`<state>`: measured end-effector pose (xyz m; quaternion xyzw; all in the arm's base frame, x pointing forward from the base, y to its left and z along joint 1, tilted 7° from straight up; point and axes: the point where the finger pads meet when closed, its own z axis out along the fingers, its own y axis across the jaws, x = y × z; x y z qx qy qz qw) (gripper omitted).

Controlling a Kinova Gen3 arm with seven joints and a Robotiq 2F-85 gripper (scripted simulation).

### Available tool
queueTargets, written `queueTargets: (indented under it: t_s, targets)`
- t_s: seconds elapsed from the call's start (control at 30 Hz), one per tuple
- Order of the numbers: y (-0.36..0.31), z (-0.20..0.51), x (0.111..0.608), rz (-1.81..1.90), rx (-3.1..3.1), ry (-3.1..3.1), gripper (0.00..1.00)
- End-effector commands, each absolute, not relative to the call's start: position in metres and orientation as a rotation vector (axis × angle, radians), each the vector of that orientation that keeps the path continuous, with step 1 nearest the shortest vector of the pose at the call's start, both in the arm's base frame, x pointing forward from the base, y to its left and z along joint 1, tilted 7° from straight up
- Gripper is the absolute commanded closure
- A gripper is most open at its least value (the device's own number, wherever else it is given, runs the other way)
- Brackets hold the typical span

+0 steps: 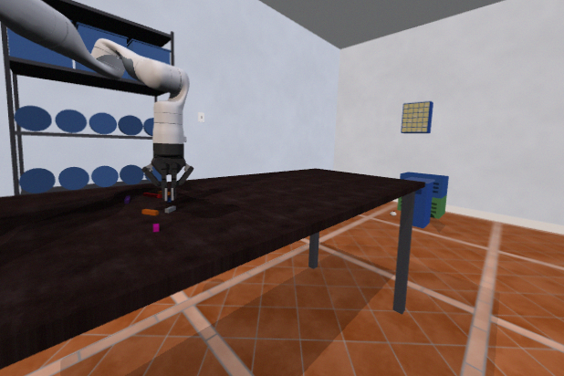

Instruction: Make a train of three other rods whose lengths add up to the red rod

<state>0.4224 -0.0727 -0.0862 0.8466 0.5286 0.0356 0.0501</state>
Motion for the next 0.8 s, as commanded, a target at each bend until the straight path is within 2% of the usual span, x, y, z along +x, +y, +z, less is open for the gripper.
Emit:
queueTargets:
  t_s: [0.0,0.77]
  targets:
    - [-0.0742,-0.0869,0.4254,0.113,2.568,1.616,0.95]
    - [-0.0757,-0.0867,0.4275,0.113,2.562,1.625,0.95]
